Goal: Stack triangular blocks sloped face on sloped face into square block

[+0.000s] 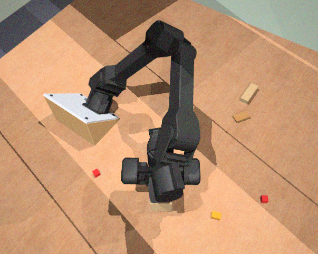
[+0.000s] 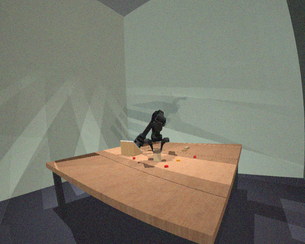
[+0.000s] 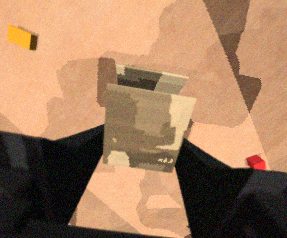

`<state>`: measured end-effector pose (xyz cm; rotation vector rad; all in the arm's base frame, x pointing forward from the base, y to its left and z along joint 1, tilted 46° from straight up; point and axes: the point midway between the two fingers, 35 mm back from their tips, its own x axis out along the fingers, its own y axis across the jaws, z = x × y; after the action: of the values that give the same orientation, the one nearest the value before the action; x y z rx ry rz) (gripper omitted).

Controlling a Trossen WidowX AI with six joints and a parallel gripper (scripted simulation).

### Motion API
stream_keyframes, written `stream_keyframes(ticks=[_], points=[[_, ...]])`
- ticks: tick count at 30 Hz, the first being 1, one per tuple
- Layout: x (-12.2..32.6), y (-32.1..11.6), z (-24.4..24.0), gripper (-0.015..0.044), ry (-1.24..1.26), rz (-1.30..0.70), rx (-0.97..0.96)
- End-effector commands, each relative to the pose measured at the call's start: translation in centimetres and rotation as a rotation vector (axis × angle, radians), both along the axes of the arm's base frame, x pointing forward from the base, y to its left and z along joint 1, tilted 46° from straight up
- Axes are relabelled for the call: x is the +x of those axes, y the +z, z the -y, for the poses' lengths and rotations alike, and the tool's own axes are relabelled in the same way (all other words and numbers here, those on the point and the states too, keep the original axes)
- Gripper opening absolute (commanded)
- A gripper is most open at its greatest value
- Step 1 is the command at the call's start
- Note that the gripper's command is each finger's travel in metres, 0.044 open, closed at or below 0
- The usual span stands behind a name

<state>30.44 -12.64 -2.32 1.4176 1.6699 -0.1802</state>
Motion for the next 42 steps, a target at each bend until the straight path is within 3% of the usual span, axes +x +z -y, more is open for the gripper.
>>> stream_keyframes(ticks=[1,42], points=[[0.0,-0.1,-0.1,0.0,-0.005,-0.002,0.006],[0.7,-2.0,-1.1,0.0,-0.005,-0.001,0.006]])
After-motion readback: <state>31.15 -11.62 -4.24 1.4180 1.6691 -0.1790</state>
